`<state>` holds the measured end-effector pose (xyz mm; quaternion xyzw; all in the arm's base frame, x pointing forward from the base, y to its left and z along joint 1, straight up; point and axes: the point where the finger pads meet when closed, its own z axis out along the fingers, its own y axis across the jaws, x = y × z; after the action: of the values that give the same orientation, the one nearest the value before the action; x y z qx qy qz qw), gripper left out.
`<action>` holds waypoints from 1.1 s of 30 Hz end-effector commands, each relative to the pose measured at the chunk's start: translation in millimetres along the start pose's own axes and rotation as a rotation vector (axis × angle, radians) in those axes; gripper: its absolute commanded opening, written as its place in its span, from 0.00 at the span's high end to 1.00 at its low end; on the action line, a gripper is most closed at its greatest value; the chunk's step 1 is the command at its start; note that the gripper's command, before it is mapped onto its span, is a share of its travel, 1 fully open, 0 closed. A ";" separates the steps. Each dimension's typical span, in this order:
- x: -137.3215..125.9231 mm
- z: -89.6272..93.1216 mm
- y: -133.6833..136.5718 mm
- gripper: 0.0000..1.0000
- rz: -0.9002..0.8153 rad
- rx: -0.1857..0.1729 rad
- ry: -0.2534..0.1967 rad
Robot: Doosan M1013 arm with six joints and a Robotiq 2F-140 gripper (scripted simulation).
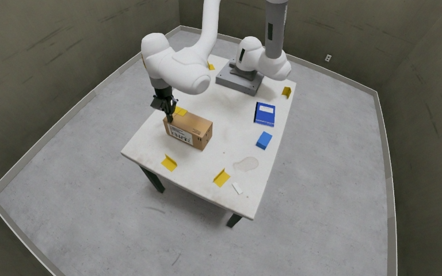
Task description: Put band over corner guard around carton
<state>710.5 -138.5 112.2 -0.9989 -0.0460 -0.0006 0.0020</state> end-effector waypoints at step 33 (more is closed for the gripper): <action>0.7 -1.0 -3.2 0.82 0.000 0.000 0.002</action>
<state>710.5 -135.3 112.3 -0.9989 -0.0460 -0.0006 0.0020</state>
